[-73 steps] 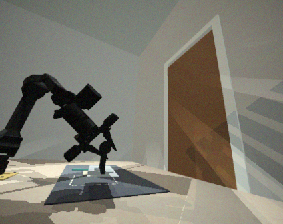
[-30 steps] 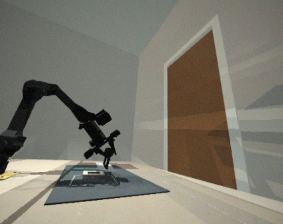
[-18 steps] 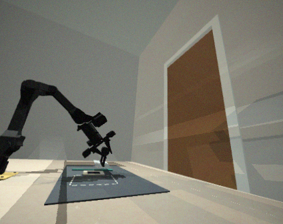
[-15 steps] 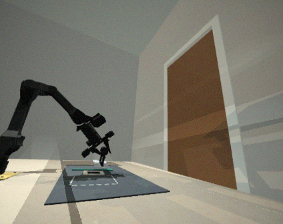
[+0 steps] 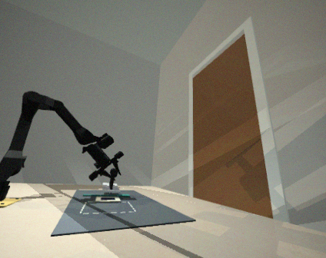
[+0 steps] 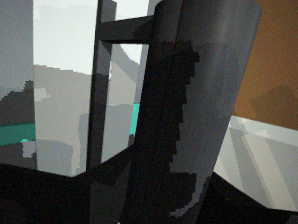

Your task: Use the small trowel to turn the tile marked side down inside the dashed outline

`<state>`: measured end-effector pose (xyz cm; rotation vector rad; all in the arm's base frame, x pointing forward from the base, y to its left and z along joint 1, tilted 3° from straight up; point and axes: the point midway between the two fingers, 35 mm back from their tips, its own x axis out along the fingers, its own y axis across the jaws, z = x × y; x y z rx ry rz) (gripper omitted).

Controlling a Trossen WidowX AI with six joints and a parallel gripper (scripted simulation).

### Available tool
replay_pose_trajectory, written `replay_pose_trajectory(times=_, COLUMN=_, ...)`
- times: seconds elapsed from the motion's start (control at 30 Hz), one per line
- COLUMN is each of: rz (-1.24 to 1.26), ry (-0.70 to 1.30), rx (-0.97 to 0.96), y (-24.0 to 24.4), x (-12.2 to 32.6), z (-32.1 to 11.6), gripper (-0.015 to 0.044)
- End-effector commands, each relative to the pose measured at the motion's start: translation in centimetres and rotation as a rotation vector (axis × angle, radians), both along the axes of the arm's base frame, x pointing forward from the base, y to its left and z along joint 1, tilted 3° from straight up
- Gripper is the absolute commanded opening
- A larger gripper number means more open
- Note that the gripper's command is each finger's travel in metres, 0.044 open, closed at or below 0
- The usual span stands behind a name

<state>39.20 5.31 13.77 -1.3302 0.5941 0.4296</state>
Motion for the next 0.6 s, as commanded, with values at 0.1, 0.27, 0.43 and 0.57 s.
replay_pose_trajectory(times=0.1, rz=-0.011, ry=-0.042, rx=0.017, y=3.0, x=-1.0, z=0.6, gripper=0.0)
replay_pose_trajectory(times=0.27, rz=-0.013, ry=-0.053, rx=0.023, y=4.0, x=-1.5, z=0.7, gripper=0.0)
replay_pose_trajectory(times=0.43, rz=-0.013, ry=-0.053, rx=0.023, y=4.0, x=-1.4, z=0.3, gripper=0.0)
replay_pose_trajectory(times=0.57, rz=-0.013, ry=-0.053, rx=0.023, y=4.0, x=-1.2, z=-0.3, gripper=0.0)
